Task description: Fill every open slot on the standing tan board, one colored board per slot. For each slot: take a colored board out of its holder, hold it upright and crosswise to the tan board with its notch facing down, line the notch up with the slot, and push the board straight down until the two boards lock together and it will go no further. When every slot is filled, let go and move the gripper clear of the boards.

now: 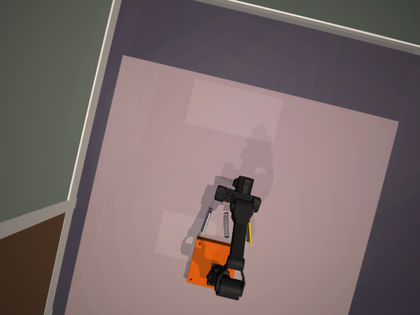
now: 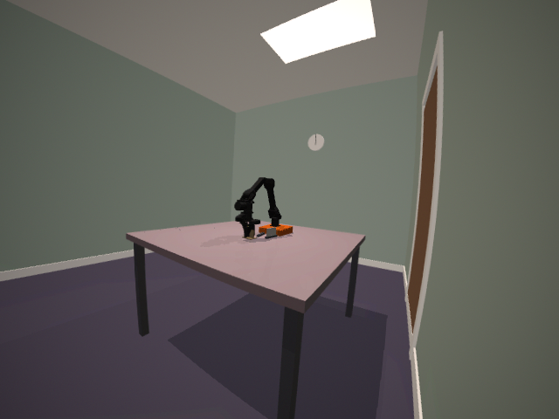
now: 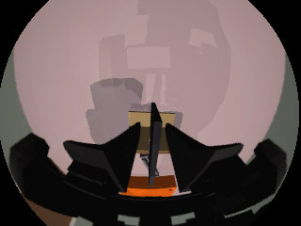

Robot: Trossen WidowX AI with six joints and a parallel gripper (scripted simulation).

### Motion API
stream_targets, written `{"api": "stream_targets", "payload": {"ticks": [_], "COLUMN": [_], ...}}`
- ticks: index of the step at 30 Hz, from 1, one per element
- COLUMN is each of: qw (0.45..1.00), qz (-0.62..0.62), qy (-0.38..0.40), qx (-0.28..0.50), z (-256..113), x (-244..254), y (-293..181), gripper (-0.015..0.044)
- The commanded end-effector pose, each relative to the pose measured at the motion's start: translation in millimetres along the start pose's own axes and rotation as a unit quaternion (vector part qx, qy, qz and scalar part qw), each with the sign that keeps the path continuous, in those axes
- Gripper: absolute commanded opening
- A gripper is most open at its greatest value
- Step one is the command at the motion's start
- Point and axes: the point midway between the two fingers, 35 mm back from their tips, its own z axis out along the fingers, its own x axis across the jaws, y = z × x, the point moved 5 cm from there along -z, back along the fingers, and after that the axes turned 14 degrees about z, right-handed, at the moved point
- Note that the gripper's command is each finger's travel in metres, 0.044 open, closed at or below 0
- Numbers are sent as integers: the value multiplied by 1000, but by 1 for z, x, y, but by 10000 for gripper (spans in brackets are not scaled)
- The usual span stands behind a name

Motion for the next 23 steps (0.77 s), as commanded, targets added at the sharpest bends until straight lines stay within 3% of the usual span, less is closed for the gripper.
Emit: {"api": "stream_targets", "payload": {"ticks": [1,5,10,23], "qw": [1000,1000,1000,1000], "qz": [0,0,2,2], "qy": [0,0,1,1], "qx": [0,0,1,1], "z": [0,-11,-80,-83], "x": [0,0,0,0], "y": [0,1,1,5], "gripper": [170,170,170,170]}}
